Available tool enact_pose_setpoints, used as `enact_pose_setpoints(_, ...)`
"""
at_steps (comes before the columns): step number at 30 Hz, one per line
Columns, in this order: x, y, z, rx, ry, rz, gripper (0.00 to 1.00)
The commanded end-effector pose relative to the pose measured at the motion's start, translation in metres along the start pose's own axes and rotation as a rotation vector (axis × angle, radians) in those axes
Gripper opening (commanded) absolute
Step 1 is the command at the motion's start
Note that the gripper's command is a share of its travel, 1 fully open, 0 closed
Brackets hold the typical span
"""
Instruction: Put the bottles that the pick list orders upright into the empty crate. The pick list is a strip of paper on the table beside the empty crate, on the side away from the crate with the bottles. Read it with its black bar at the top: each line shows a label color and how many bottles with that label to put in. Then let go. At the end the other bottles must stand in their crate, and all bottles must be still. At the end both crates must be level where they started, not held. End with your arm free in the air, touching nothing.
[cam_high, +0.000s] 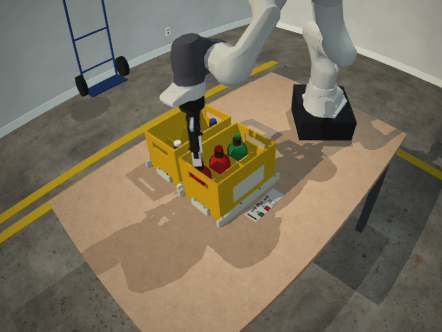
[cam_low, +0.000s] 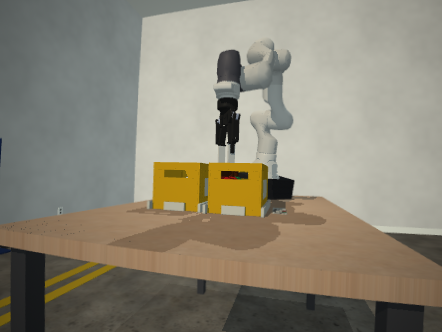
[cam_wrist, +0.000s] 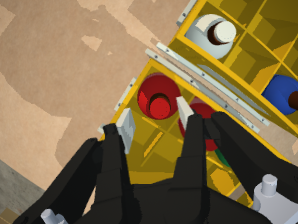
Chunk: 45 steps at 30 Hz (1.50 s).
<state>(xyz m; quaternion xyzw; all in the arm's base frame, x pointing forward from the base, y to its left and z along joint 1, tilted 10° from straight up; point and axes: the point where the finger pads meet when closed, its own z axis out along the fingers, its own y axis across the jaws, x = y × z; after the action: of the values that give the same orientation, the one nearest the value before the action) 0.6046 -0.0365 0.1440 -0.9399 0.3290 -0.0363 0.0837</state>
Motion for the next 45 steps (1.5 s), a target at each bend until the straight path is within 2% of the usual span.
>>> enact_pose_setpoints(1,0.000,0.002,-0.010,-0.003,-0.006,0.006,0.38)
enact_pose_setpoints(18,0.000,0.002,-0.050,-0.003,-0.006,0.006,0.38)
enact_pose_setpoints(45,0.000,0.002,-0.050,-0.003,-0.006,0.006,0.38)
